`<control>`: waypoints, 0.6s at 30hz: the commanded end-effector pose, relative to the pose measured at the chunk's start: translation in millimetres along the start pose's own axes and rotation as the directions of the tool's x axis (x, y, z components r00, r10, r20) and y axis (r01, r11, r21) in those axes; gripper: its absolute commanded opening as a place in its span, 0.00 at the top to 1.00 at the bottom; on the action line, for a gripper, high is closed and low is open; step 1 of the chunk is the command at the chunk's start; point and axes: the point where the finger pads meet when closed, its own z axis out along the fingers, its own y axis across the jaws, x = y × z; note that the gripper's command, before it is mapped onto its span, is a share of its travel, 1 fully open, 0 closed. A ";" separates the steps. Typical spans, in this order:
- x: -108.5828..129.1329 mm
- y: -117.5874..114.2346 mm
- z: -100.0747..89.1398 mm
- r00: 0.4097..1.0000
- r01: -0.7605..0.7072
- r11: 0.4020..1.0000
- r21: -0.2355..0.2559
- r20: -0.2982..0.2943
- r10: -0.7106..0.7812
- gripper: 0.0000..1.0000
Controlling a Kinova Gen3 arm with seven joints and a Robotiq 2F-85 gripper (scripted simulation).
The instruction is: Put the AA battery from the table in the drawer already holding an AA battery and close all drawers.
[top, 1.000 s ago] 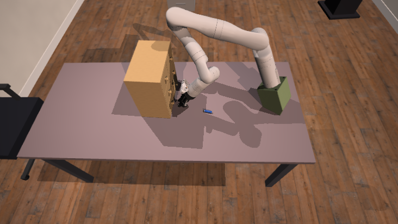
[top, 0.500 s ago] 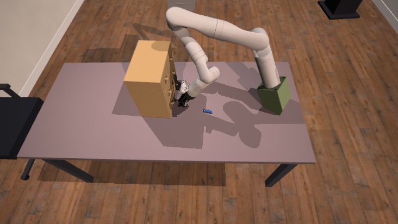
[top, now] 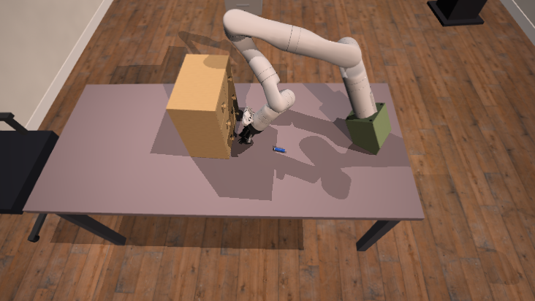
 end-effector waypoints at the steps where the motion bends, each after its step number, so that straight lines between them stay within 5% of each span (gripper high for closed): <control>1: 2.6 0.1 0.6 1.000 -0.002 1.000 0.000 -0.003 0.002 0.67; 18: 21.7 0.2 14.0 1.000 -0.002 1.000 0.000 -0.003 0.002 0.67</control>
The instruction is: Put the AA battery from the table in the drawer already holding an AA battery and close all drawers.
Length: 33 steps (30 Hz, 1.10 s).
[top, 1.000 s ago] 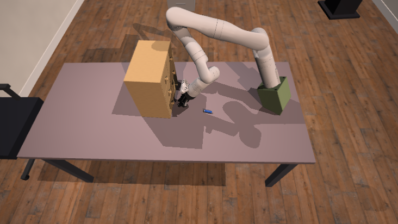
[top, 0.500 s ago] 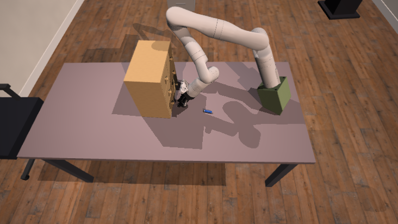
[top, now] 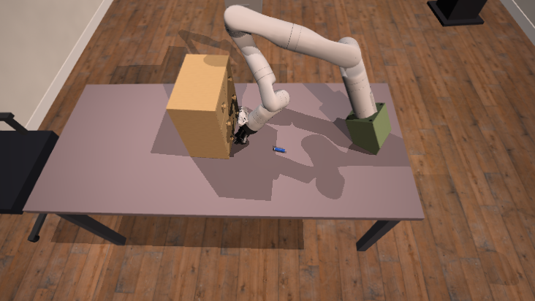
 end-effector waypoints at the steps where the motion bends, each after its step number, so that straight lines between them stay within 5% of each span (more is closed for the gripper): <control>1: 7.3 2.5 2.7 1.000 -0.007 1.000 -0.005 -0.007 0.007 0.67; 33: 13.5 2.6 7.0 1.000 -0.007 1.000 -0.005 -0.007 0.007 0.67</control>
